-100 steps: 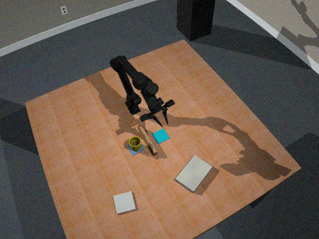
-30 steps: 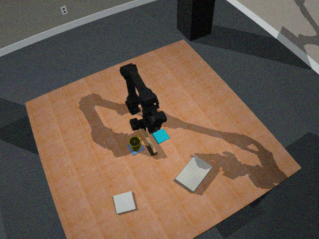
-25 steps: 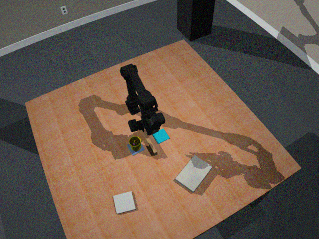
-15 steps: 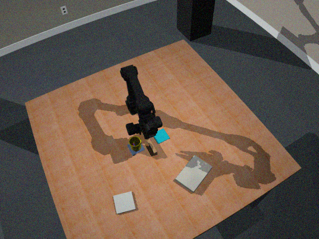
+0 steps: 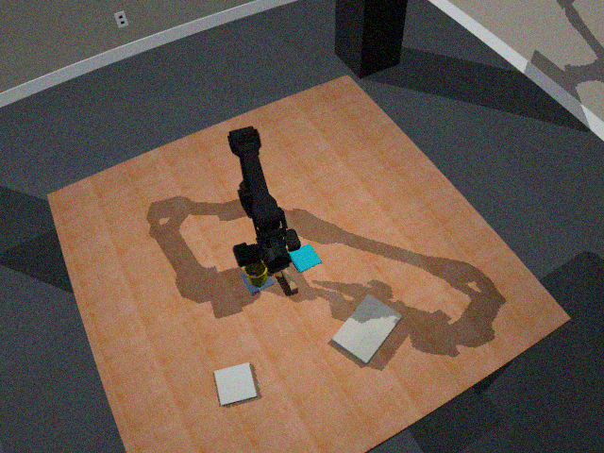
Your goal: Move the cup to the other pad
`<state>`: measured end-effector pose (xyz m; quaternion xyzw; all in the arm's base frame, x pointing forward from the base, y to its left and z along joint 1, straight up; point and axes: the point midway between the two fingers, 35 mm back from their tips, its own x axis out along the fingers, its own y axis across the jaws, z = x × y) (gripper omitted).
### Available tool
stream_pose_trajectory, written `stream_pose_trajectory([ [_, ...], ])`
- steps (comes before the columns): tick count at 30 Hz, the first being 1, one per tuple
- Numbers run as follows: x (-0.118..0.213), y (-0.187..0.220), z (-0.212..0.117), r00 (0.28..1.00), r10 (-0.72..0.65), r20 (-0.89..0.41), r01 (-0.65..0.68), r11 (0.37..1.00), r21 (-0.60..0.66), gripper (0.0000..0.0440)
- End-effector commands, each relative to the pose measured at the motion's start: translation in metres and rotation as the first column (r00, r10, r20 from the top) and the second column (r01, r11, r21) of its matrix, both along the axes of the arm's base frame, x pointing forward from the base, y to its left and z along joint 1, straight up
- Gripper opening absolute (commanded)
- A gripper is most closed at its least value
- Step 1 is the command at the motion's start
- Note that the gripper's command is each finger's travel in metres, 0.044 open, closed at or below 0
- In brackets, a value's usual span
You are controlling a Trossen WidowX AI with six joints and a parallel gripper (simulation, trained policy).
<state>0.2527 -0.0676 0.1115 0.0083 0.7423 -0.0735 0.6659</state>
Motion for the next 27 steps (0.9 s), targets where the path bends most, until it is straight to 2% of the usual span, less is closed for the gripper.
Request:
stream_pose_trajectory([
  [1,-0.001,-0.005,-0.012,1.0,0.023,-0.012,-0.023,1.0,0.003,0.0184],
  [12,-0.005,-0.011,-0.046,0.992,0.127,-0.027,-0.125,0.991,0.037,0.0189],
  [15,-0.005,-0.013,-0.049,0.987,0.162,-0.022,-0.161,0.986,0.041,0.0145],
  [21,-0.006,-0.015,-0.049,0.971,0.236,-0.023,-0.235,0.971,0.048,0.0006],
  [27,-0.006,-0.015,-0.041,0.956,0.292,-0.009,-0.292,0.955,0.052,0.0005],
])
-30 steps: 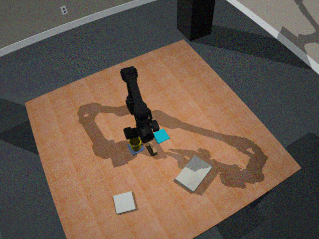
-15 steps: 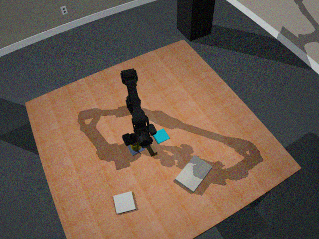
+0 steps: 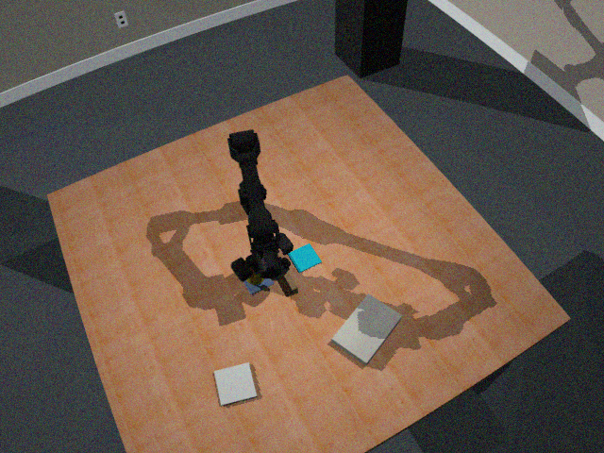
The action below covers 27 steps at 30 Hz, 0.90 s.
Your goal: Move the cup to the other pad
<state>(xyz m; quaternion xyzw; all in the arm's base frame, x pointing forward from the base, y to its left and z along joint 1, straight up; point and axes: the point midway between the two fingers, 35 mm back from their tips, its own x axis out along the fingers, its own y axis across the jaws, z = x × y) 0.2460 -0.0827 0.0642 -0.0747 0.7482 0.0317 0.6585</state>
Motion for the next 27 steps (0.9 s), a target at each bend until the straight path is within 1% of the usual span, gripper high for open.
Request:
stream_pose_trajectory([
  [1,0.001,0.0,0.009,0.999,0.041,0.017,-0.041,0.999,0.007,0.0007],
  [5,0.001,0.002,0.018,0.997,0.066,0.03,-0.067,0.998,0.012,0.0014],
  [17,0.009,0.017,0.048,0.99,0.118,0.083,-0.119,0.993,0.012,0.0017],
  [27,0.022,0.038,0.067,0.978,0.159,0.138,-0.161,0.987,0.003,0.0011],
])
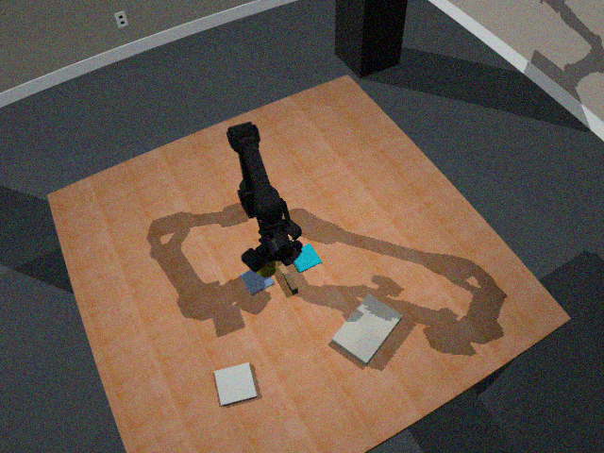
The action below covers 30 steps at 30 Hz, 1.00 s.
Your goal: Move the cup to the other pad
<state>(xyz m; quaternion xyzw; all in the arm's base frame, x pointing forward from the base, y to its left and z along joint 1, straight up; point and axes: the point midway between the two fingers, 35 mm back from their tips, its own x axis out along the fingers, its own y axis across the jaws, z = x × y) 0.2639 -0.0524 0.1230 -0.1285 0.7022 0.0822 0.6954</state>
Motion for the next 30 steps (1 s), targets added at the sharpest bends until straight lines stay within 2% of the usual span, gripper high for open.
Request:
stream_pose_trajectory([
  [1,0.005,0.01,0.009,0.999,0.014,0.032,-0.014,1.0,0.001,0.001],
  [16,0.019,0.052,0.018,0.991,0.074,0.109,-0.075,0.997,0.002,0.0],
  [30,0.02,0.097,0.009,0.981,0.122,0.149,-0.125,0.992,0.013,0.0],
])
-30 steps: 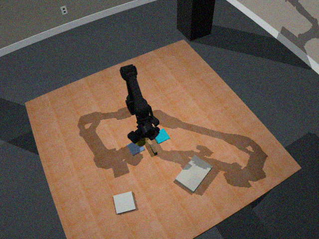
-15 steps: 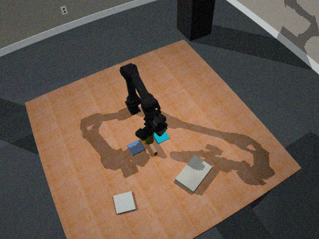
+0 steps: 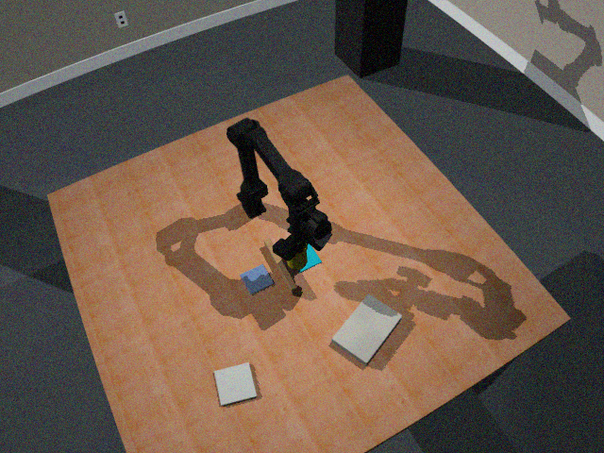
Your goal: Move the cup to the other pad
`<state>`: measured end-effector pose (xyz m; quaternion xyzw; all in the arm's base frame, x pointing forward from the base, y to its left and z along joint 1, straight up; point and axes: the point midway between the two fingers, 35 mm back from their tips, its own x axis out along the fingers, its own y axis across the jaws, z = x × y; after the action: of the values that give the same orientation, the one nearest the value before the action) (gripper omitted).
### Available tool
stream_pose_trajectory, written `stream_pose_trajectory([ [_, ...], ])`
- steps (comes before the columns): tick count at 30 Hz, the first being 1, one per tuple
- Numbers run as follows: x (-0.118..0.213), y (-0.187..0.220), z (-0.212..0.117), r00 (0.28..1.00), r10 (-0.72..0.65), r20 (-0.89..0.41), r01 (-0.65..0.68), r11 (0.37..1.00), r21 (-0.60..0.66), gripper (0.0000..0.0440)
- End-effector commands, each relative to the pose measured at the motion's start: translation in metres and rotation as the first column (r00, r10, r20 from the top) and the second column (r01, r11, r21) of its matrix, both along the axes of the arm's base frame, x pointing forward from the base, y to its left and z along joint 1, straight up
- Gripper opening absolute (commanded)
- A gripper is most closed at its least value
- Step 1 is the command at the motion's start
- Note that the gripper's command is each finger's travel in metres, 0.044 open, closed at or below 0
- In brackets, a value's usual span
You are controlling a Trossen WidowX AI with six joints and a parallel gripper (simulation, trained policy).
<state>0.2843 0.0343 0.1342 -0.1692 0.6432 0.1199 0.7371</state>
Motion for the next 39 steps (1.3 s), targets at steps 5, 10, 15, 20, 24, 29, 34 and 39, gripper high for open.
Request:
stream_pose_trajectory([
  [5,-0.003,0.025,-0.009,1.0,0.021,0.017,-0.021,1.0,0.011,0.0],
  [10,-0.007,0.037,-0.018,0.999,0.028,0.019,-0.029,1.0,0.013,0.0],
  [15,-0.013,0.044,-0.03,1.0,0.026,0.017,-0.027,1.0,0.011,0.0001],
  [20,-0.02,0.046,-0.043,1.0,0.017,0.01,-0.017,1.0,0.008,0.0005],
  [24,-0.028,0.046,-0.053,1.0,0.007,0.0,-0.007,1.0,0.002,0.0014],
  [29,-0.037,0.045,-0.063,1.0,-0.009,-0.015,0.009,1.0,-0.007,0.0033],
  [34,-0.039,0.043,-0.069,1.0,-0.022,-0.007,0.022,1.0,-0.003,0.0058],
  [39,-0.035,0.043,-0.066,0.999,-0.035,0.027,0.035,0.999,0.022,0.0125],
])
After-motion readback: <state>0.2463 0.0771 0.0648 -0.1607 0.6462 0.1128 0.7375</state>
